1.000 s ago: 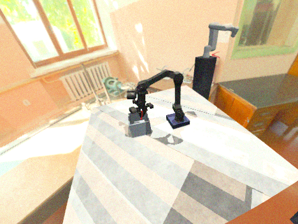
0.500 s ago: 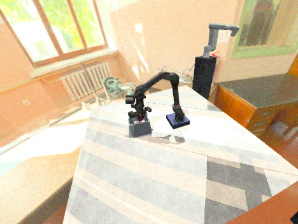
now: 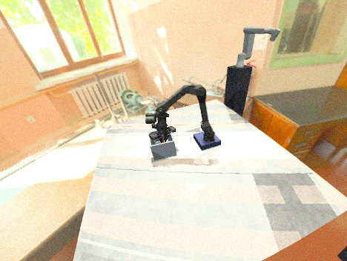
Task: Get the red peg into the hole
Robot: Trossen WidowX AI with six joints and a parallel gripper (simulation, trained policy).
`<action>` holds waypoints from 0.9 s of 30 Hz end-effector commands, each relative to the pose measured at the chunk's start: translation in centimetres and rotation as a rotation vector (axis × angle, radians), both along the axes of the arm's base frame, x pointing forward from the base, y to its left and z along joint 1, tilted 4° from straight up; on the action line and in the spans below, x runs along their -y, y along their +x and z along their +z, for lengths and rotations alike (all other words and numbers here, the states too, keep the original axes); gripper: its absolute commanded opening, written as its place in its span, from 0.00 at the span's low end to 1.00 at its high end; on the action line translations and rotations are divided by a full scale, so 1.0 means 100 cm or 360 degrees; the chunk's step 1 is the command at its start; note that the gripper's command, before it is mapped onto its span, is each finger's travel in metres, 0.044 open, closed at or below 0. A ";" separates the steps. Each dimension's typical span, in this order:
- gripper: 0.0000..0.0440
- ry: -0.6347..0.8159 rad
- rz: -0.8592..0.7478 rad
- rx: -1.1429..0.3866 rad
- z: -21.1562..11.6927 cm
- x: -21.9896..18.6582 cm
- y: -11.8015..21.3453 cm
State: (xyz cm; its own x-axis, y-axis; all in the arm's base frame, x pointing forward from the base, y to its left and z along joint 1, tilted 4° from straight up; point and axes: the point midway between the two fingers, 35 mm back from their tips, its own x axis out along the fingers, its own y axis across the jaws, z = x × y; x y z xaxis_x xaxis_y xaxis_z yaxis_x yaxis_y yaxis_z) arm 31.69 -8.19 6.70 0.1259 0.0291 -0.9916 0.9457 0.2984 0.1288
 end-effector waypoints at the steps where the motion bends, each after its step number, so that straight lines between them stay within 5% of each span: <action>1: 0.32 0.0041 0.0014 -0.0107 -0.017 0.004 -0.007; 27: 0.40 0.0308 -0.0019 0.0059 0.030 0.017 0.018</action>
